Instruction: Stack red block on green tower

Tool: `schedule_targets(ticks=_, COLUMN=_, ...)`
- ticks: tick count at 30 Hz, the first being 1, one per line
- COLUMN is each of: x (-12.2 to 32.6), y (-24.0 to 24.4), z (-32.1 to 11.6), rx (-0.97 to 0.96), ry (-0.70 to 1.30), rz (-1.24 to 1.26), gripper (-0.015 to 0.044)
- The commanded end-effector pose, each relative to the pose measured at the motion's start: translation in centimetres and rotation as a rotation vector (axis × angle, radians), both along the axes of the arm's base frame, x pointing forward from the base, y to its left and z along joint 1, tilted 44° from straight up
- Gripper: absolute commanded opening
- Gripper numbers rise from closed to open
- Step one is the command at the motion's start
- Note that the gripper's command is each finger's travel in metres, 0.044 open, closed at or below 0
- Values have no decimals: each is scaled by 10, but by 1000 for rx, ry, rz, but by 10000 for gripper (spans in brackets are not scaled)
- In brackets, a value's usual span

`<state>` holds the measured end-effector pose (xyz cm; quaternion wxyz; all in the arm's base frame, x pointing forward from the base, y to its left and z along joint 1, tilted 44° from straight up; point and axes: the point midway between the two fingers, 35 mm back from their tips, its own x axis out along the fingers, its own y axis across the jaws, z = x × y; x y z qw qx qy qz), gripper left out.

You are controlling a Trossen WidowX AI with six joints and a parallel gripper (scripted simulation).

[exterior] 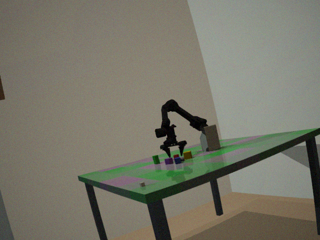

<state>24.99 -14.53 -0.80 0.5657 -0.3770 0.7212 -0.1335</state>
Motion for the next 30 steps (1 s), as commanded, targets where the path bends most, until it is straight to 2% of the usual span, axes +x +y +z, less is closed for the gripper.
schedule_targets(ticks=1, x=-4, y=-4, z=-6, rx=-2, ry=14, rz=1, gripper=440)
schedule_targets(ticks=16, x=-4, y=-3, z=-5, rx=-2, ry=14, rz=1, gripper=440)
schedule_targets(ticks=28, x=-4, y=-3, z=-5, rx=-2, ry=14, rz=1, gripper=125)
schedule_targets(ticks=30, x=-4, y=-3, z=-5, rx=-2, ry=14, rz=1, gripper=112)
